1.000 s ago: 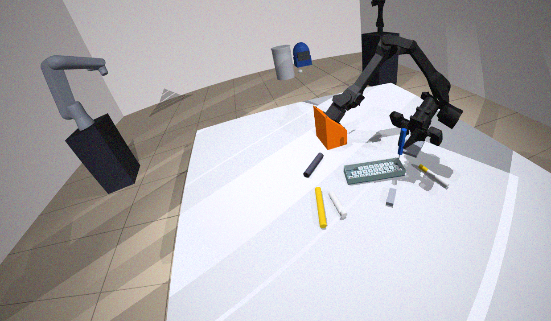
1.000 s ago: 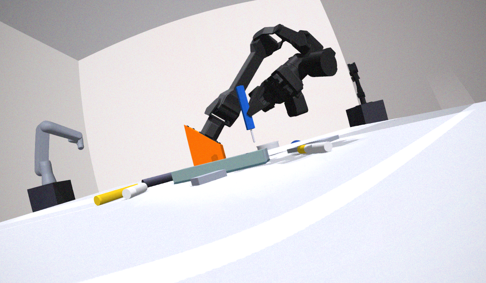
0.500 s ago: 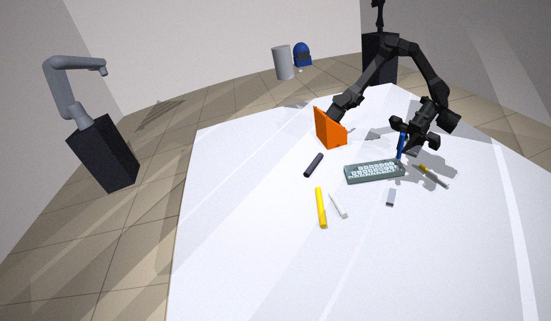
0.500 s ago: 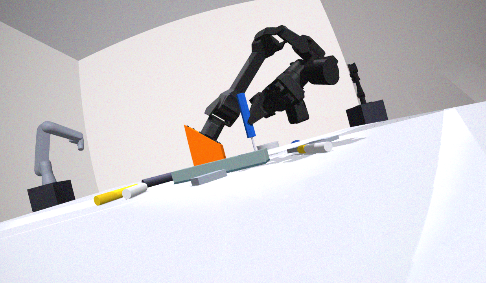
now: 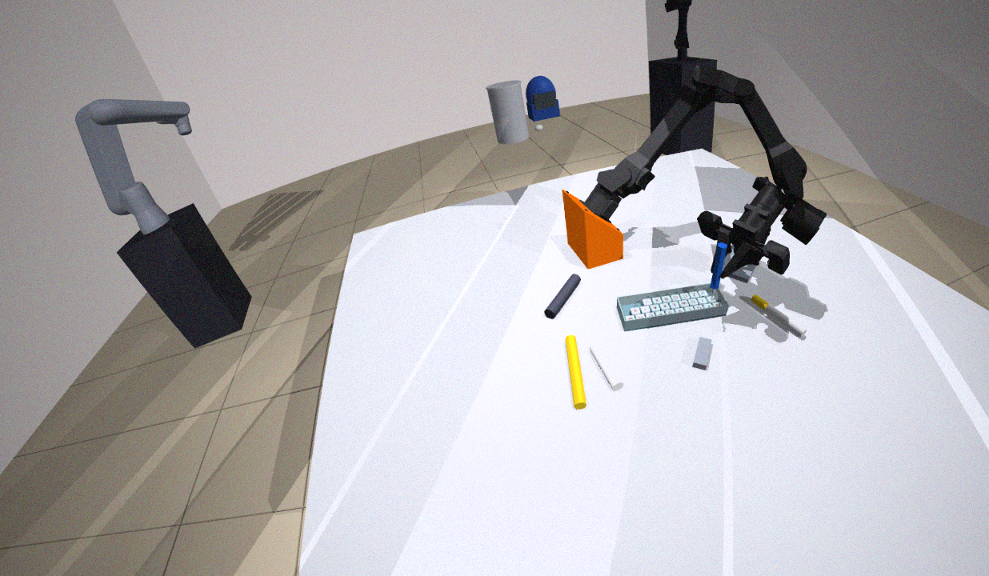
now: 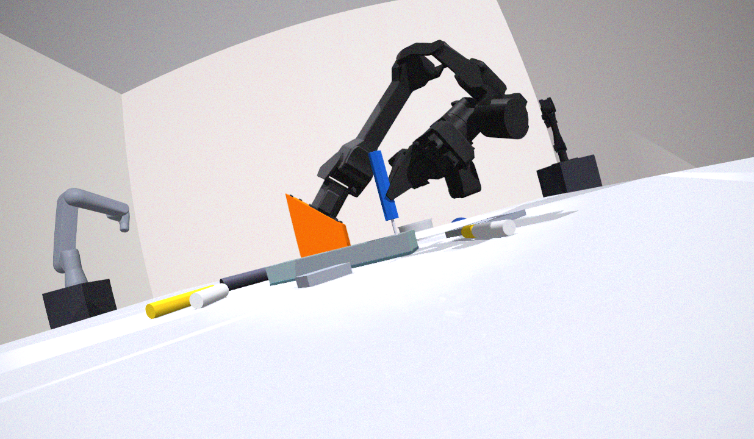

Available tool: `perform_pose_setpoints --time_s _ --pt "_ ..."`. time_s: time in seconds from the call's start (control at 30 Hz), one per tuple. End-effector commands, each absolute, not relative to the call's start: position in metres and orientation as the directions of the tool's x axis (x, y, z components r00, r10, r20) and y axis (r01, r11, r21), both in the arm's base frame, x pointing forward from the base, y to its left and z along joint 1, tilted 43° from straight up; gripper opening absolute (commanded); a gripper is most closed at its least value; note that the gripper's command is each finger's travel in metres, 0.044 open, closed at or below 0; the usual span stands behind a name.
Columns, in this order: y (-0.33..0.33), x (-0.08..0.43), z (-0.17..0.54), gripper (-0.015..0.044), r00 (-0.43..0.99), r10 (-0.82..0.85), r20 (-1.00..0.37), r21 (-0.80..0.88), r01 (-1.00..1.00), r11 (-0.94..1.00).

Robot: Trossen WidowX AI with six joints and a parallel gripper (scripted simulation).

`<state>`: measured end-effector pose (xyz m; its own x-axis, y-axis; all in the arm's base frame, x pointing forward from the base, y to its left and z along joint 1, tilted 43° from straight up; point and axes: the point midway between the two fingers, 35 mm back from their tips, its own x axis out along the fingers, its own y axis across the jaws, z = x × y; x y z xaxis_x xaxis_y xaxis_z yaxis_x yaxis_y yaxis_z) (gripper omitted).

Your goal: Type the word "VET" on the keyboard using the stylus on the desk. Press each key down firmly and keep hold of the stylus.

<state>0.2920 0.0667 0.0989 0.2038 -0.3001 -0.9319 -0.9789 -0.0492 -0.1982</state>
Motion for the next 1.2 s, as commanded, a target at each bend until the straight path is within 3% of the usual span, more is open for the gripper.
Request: perform_pose_setpoints --time_s 0.0,1.17 --pt "0.068 0.293 0.097 0.0081 0.206 -0.305 -0.930 -0.201 -0.978 -0.047" --pt "0.046 0.289 0.121 0.0081 0.206 -0.306 -0.929 -0.201 -0.978 -0.048"
